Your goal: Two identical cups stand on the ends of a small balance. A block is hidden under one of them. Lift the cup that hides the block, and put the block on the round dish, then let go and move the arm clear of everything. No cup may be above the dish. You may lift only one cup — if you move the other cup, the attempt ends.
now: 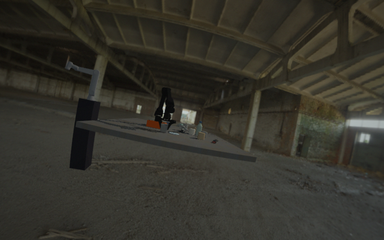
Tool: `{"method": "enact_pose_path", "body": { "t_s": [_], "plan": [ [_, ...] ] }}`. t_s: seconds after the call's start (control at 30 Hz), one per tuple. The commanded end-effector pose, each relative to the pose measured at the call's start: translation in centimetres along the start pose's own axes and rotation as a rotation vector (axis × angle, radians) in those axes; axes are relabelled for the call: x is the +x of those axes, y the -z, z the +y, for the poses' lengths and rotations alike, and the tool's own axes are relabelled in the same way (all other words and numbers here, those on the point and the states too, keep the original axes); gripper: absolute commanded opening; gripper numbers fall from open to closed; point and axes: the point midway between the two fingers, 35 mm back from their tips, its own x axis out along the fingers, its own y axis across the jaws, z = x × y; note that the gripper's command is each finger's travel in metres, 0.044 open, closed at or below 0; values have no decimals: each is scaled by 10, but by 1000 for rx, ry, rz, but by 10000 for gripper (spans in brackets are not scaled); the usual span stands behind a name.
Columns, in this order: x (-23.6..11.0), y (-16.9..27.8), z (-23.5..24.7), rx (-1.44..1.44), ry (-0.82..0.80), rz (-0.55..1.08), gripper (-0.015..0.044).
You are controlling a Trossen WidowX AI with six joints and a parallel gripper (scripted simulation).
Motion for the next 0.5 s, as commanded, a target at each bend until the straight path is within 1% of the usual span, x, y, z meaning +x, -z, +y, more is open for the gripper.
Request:
{"method": "enact_pose_path", "body": {
  "t_s": [0.0,0.07,0.1,0.47],
  "plan": [
    [6,0,1,-5,-2,1,0],
    [9,0,1,-5,-2,1,0],
    [5,-1,1,0,-3,-4,26],
    [5,-1,1,0,-3,-4,315]
  ]
}}
